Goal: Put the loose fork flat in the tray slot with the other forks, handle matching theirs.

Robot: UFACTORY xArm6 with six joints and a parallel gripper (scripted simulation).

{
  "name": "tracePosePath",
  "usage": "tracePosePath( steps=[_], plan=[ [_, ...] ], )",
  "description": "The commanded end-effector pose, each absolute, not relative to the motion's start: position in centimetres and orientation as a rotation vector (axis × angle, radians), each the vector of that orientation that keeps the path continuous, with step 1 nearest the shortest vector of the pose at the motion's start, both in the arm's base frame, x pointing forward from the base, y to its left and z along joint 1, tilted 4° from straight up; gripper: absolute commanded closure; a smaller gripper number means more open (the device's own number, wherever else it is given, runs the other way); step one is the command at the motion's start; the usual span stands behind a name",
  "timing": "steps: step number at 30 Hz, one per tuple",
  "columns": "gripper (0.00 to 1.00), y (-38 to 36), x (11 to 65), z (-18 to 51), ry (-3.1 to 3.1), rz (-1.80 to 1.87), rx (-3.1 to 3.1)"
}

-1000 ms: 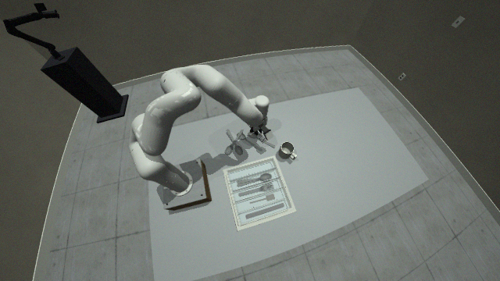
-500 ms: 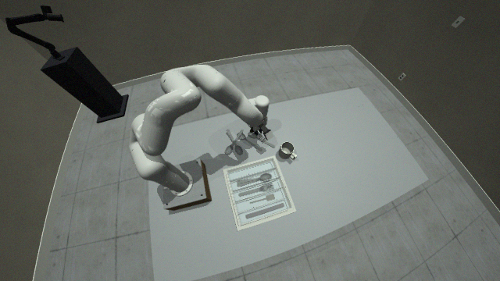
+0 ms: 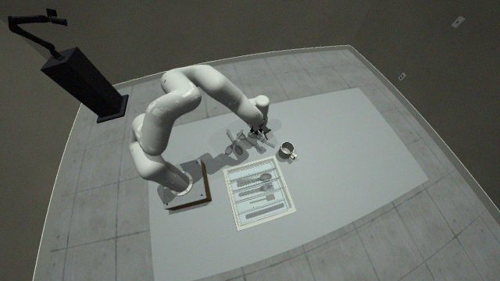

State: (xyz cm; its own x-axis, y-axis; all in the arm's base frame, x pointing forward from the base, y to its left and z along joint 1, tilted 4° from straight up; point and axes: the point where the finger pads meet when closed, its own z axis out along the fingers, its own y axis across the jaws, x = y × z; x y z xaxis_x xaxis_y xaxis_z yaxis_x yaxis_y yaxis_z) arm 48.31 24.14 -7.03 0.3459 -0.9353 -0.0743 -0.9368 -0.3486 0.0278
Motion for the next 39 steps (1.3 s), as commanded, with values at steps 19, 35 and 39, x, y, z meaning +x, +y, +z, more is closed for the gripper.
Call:
tracePosePath(
  steps=[19,35,39],
  plan=[
    [0.72,24.2,48.5,-7.1,1.779,0.116,-2.558],
    [0.72,24.3,48.4,-8.5,1.779,0.116,-2.558],
    [0.72,24.3,48.4,-8.9,1.779,0.116,-2.558]
  ],
)
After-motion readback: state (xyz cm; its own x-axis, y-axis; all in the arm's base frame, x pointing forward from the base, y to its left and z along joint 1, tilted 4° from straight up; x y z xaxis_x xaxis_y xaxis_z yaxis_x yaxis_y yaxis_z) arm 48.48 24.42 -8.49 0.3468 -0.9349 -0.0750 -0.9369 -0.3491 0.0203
